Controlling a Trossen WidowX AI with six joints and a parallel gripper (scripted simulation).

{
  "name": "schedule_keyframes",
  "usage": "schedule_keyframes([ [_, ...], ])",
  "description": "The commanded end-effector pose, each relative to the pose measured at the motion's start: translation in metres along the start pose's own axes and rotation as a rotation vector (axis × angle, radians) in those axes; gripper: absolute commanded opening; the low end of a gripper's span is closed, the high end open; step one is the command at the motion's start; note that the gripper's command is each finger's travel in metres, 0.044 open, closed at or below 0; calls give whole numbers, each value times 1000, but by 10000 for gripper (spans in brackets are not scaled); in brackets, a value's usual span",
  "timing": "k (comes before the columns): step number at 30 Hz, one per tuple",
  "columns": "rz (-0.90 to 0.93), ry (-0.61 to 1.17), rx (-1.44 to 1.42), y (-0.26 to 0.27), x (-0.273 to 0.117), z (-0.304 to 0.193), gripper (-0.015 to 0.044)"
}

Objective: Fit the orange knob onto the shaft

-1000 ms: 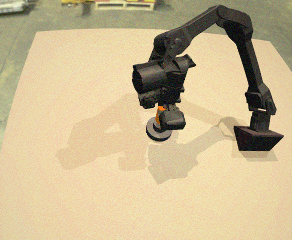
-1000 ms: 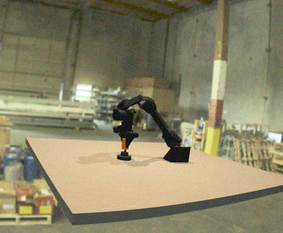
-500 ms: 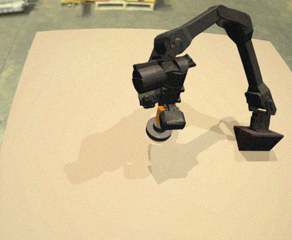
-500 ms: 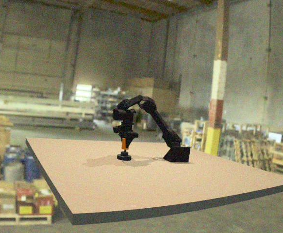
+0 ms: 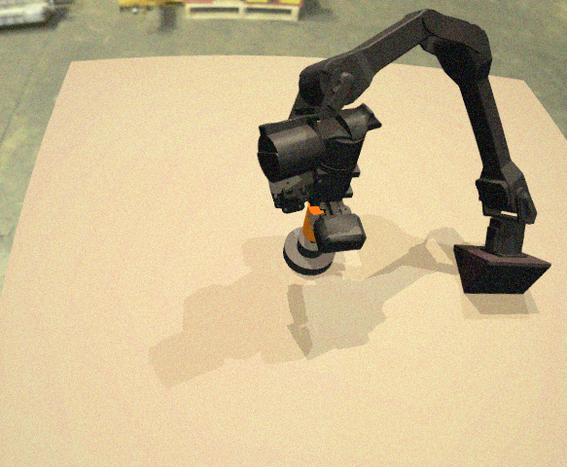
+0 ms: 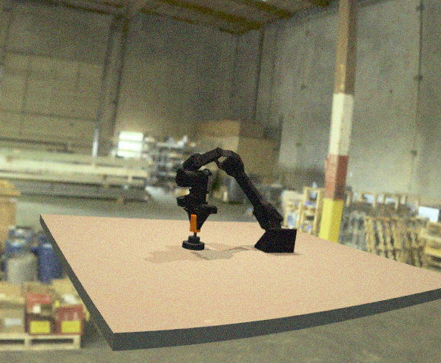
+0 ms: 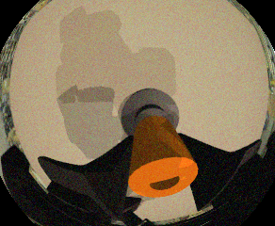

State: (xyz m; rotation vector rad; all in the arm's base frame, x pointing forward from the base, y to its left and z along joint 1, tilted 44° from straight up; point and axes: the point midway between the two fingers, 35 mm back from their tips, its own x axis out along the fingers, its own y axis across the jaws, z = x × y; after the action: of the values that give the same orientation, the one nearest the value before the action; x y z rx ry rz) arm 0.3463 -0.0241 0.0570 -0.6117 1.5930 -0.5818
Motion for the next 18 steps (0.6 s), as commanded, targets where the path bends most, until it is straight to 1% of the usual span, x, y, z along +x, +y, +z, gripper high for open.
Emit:
schedule_keyframes([
  [1,0,-3,-108,-1,-1,2,0],
  [18,0,-2,-136,0,3,0,0],
])
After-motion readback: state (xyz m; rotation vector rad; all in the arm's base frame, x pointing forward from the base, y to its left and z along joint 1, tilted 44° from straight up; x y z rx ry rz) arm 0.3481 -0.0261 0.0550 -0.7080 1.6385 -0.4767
